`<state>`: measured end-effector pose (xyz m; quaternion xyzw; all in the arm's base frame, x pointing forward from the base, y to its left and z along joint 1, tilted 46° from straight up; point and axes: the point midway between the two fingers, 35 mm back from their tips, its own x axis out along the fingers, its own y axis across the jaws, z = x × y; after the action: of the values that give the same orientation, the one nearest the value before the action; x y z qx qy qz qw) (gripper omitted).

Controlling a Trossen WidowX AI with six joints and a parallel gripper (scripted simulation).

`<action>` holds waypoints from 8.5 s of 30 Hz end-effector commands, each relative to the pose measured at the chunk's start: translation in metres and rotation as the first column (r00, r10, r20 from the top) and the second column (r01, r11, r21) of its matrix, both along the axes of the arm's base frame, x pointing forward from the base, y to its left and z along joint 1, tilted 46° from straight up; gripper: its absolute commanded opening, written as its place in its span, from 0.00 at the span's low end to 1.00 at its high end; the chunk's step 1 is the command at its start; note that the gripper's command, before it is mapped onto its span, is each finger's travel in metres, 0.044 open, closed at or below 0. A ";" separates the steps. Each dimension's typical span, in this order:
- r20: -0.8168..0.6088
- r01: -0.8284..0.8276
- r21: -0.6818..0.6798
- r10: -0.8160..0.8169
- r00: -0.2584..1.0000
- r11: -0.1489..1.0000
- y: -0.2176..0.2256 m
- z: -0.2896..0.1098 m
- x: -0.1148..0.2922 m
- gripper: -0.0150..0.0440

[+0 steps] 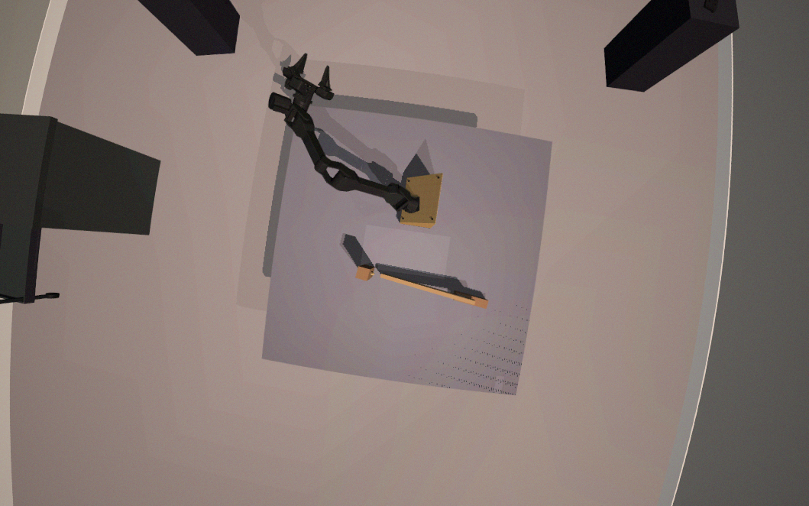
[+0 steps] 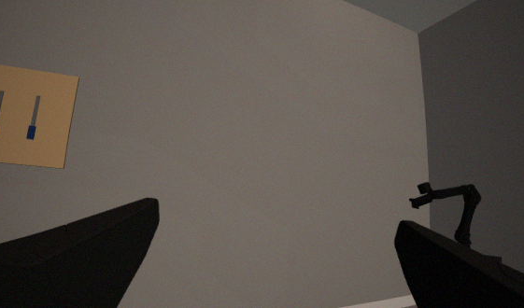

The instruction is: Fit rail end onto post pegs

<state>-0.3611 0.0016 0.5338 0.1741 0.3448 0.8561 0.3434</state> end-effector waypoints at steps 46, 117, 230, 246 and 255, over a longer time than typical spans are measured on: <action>0.739 -0.748 0.213 0.604 -0.298 -0.629 -0.414 -0.182 0.461 1.00; 0.165 0.548 -0.774 0.735 0.658 -0.317 -0.069 -0.511 0.705 1.00; 0.163 0.548 -0.773 0.734 0.659 -0.320 -0.084 -0.524 0.706 0.25; 0.163 0.548 -0.773 0.734 0.659 -0.320 -0.078 -0.518 0.707 0.25; 0.163 0.548 -0.773 0.734 0.659 -0.320 -0.075 -0.515 0.707 0.25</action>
<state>0.3409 -0.0809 0.0140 -0.5778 0.7254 0.1924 0.3208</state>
